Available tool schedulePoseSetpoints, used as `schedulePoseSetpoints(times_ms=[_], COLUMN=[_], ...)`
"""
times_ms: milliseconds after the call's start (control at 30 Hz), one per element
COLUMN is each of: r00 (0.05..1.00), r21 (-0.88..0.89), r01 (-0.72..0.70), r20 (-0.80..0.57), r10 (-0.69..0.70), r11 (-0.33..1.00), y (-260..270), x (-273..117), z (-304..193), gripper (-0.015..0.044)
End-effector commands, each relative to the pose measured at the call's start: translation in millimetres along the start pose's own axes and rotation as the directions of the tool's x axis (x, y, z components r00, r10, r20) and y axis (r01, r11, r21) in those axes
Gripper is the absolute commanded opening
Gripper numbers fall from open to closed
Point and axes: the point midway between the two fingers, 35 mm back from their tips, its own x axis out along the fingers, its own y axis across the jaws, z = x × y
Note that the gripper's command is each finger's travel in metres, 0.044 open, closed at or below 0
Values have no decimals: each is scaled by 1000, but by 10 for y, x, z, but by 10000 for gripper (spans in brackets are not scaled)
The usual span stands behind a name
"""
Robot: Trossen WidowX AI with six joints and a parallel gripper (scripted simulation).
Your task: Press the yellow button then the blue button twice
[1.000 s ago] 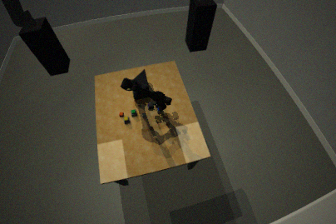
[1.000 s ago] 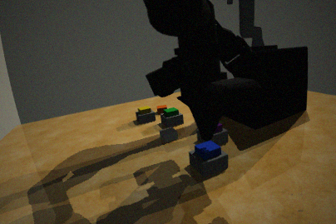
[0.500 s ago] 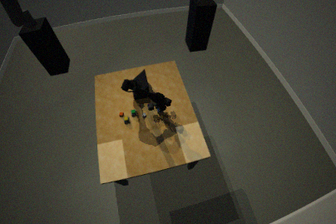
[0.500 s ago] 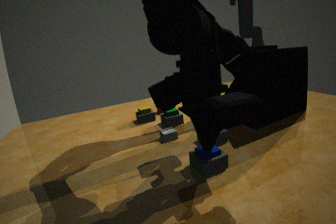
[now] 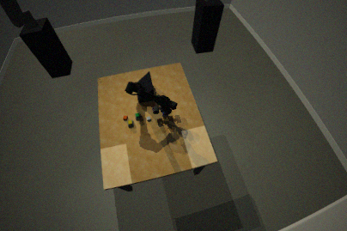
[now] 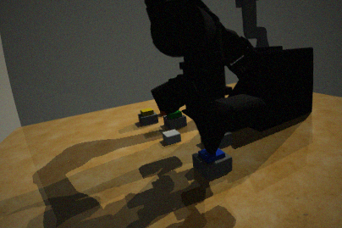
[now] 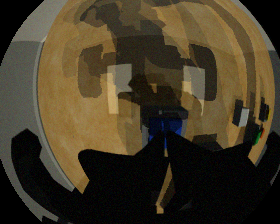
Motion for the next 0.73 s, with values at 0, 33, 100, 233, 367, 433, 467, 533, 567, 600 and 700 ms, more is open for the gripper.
schedulePoseSetpoints(times_ms=[0,33,100,233,367,433,467,533,567,600,700], r00=[1000,1000,1000,1000,1000,1000,1000,1000,1000,1000,1000], r21=[-1,-3,-7,-8,-9,-10,-10,-8,-8,-8,-8], r01=[0,1,4,5,-1,-4,-4,-2,-1,-1,-1], r20=[0,0,-1,-1,0,0,0,-1,-1,-1,-1], r10=[0,-1,-4,-5,1,4,4,2,1,1,1], r11=[1000,1000,1000,1000,1000,1000,1000,1000,1000,1000,1000], y=[0,1,-4,-6,191,345,417,536,568,578,578], x=[-25,-101,-295,-321,-511,-671,-751,-895,-933,-946,-946], z=[0,1,-7,-9,44,65,68,63,59,58,58], gripper=[20,20,20,20,125,178,204,256,283,309,361])
